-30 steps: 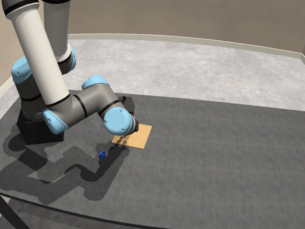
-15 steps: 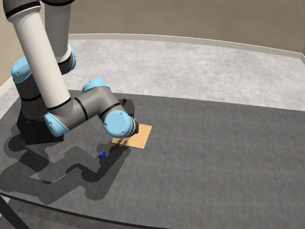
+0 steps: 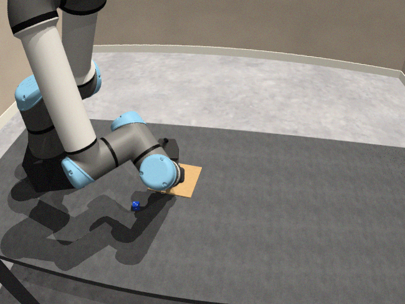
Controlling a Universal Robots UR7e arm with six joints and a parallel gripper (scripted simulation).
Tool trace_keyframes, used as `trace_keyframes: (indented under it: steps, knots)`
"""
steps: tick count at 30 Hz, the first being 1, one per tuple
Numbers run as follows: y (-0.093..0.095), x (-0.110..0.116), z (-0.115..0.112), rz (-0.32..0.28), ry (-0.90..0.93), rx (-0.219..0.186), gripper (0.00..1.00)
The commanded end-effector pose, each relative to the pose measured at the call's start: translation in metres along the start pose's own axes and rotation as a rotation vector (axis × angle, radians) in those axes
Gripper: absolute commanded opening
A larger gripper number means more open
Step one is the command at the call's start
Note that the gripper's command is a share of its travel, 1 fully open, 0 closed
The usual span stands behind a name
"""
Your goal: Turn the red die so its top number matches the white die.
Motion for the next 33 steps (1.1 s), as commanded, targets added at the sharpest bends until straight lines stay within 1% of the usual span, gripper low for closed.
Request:
trace_keyframes:
  steps: [1, 11, 22, 33]
  knots:
    - [0.005, 0.006, -0.001, -0.001, -0.001, 0.001, 0.4]
    - [0.016, 0.016, -0.003, -0.001, -0.001, 0.001, 0.4]
    - [0.02, 0.02, -0.005, -0.001, -0.001, 0.001, 0.4]
    - [0.021, 0.021, -0.005, -0.001, -0.001, 0.001, 0.4]
Point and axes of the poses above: the point where the finger pads meet when closed, its own y axis out along the fingers, its own z axis across the jaws, x = y × z, the point moved 2 cm from there along -y, back along the fingers, and after that the axes turned 14 degrees about -y, right-handed, at the moved point
